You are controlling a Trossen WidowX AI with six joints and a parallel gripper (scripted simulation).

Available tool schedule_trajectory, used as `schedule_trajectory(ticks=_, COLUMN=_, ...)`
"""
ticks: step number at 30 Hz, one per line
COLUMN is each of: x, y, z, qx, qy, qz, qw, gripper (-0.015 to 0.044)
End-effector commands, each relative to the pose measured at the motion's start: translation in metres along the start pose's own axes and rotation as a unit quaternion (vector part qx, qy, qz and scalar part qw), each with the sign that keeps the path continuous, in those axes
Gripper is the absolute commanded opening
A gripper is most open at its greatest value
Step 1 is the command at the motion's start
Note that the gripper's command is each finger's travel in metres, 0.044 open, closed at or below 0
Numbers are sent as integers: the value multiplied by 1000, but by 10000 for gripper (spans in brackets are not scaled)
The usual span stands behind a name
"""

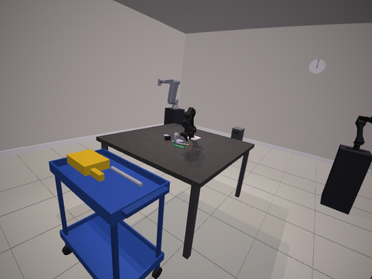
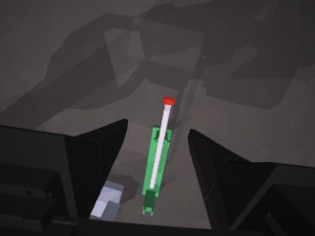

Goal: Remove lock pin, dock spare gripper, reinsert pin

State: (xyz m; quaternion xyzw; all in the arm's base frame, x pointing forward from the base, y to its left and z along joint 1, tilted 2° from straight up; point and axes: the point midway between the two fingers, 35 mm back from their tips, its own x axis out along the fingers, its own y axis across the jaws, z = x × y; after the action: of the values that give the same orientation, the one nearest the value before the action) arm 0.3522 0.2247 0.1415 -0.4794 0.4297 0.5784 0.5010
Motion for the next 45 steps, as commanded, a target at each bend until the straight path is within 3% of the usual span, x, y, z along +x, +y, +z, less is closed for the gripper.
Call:
schedule_trajectory(ticks=1, x=-32, y=-2, z=-24, qx=-4, qy=6, qz=-23, qw=1000, gripper=226)
schedule_trajectory(ticks=3, x=-56, y=0, z=-44, qx=-7, qy=13, qz=-39, qw=999, gripper=180)
schedule_trajectory(ticks=8, x=-64, y=2, z=-51, qx=-8, qy=15, qz=-44, qw=999, gripper=180)
schedule_trajectory(ticks=18, x=2, y=-6, z=-64, qx=-8, qy=15, qz=-44, qw=999, gripper=180)
schedule_trajectory(ticks=45, x=42, y=-10, z=-69, qx=-8, qy=15, qz=-44, qw=999, gripper=180)
